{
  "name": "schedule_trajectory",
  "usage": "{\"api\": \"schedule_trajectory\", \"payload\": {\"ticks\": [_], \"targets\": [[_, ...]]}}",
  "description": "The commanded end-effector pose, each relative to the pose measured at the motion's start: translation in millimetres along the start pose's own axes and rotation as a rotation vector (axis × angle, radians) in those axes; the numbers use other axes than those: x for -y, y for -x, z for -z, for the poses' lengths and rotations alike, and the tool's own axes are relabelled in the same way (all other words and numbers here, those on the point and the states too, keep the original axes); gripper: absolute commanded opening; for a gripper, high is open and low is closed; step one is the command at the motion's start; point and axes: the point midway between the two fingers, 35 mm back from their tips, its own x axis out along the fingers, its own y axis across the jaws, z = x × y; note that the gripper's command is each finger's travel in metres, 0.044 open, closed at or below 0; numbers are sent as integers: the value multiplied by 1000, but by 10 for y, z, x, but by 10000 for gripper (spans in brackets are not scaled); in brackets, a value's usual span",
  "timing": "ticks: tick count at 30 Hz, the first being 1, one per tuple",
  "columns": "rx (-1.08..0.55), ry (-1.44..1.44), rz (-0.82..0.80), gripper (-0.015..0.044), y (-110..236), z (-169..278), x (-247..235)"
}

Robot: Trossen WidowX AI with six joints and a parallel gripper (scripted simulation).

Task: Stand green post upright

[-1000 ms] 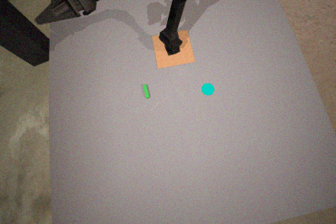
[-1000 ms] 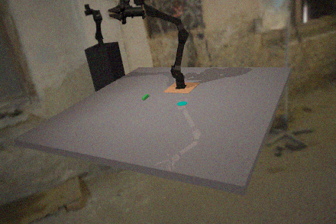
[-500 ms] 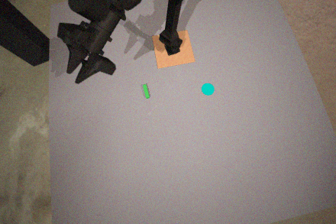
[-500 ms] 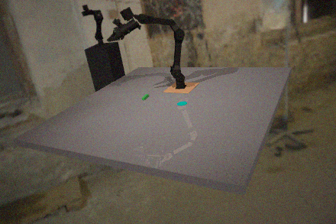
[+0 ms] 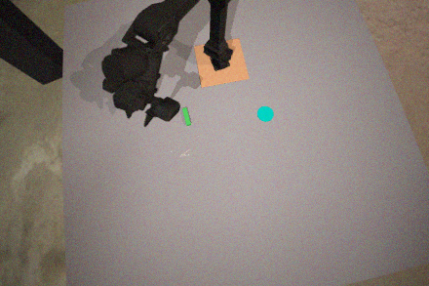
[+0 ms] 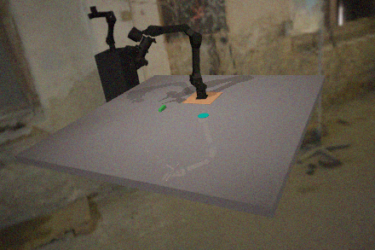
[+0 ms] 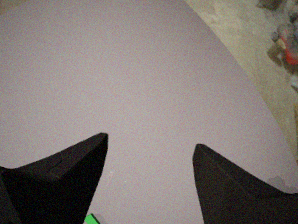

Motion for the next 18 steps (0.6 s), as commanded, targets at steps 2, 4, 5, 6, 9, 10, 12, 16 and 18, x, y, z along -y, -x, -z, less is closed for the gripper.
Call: {"api": "schedule_trajectory", "payload": {"ticks": [2,4,5,6,9,10,12,16,18], "targets": [[-152,149,-48,233,-185,325,-162],[-213,214,-73,233,-241,463,-226],[-244,246,-87,233,-265,532,-258],[-274,278,-101,233,-286,602,-289],[-364,376,-148,233,-336,811,-378],[-393,408,-165,233,-348,880,-406],[-452,473,-201,233,-364,1017,-460],[-565,601,-280,233,-368,1286,-558],[-616,659,-320,233,-359,1405,-598]]}}
